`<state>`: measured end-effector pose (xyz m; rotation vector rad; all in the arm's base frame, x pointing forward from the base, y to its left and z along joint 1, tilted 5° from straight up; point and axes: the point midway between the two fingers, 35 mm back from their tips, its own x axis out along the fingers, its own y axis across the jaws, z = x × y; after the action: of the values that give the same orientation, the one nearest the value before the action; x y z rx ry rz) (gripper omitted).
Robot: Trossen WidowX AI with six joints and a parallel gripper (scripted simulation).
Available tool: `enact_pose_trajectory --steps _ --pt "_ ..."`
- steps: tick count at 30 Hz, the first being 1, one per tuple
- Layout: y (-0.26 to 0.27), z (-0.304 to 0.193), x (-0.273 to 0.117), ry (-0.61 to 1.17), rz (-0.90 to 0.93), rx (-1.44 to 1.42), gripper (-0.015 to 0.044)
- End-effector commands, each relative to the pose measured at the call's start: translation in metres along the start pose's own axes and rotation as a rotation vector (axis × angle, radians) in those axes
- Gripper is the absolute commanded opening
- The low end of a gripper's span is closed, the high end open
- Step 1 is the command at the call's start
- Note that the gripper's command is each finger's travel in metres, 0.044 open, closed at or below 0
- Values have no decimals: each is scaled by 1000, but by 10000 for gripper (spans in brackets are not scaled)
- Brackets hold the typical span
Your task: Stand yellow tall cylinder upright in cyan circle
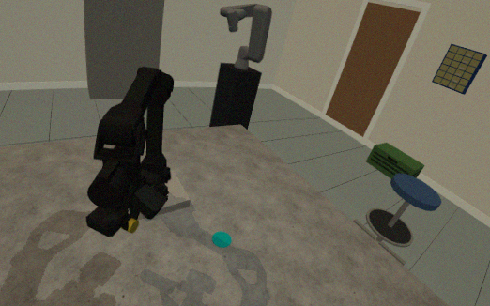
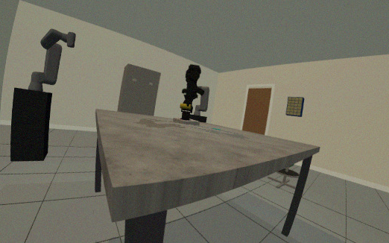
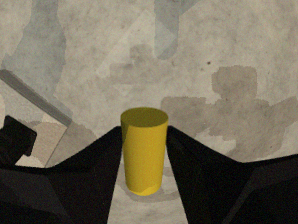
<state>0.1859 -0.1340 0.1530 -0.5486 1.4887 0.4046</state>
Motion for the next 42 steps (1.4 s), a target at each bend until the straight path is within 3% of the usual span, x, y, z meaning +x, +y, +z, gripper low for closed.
enact_pose_trajectory --steps 1,42 --pt "0 9 -2 -1 -4 -12 105" --pt "52 117 -11 -11 9 -239 105"
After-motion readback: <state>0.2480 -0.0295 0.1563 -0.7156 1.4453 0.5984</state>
